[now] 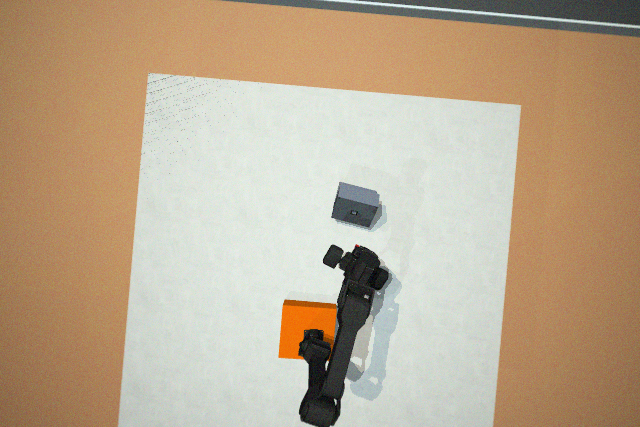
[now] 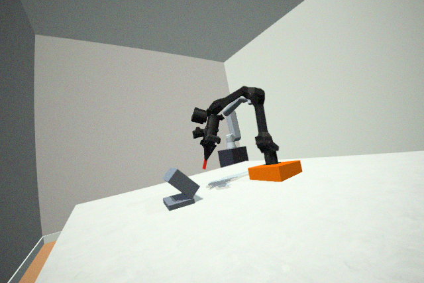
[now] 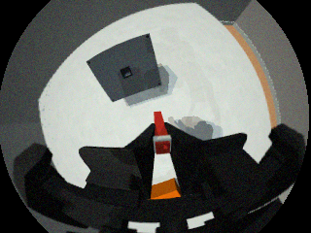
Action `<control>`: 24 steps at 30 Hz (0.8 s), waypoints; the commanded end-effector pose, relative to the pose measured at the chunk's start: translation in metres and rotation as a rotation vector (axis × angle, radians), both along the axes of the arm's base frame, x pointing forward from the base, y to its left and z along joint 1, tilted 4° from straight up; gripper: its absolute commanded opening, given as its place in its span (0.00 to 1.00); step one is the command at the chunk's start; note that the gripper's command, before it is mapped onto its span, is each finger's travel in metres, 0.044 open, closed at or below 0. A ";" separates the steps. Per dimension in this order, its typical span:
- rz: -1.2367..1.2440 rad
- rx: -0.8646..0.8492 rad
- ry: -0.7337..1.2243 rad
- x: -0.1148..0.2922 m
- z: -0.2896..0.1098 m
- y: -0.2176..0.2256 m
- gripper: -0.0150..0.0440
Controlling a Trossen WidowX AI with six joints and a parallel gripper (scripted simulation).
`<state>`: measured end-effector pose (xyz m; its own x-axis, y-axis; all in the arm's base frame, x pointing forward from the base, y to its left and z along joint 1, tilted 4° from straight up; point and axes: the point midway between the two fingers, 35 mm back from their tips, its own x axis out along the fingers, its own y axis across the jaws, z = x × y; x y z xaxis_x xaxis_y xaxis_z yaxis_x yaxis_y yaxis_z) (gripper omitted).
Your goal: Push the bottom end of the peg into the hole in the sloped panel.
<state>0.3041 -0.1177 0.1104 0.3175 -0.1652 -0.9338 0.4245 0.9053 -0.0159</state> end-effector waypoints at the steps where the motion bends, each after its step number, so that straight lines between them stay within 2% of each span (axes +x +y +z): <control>1: 0.027 -0.010 -0.028 0.002 0.001 0.004 0.25; 24: 0.119 -0.081 -0.186 0.012 0.013 0.015 0.25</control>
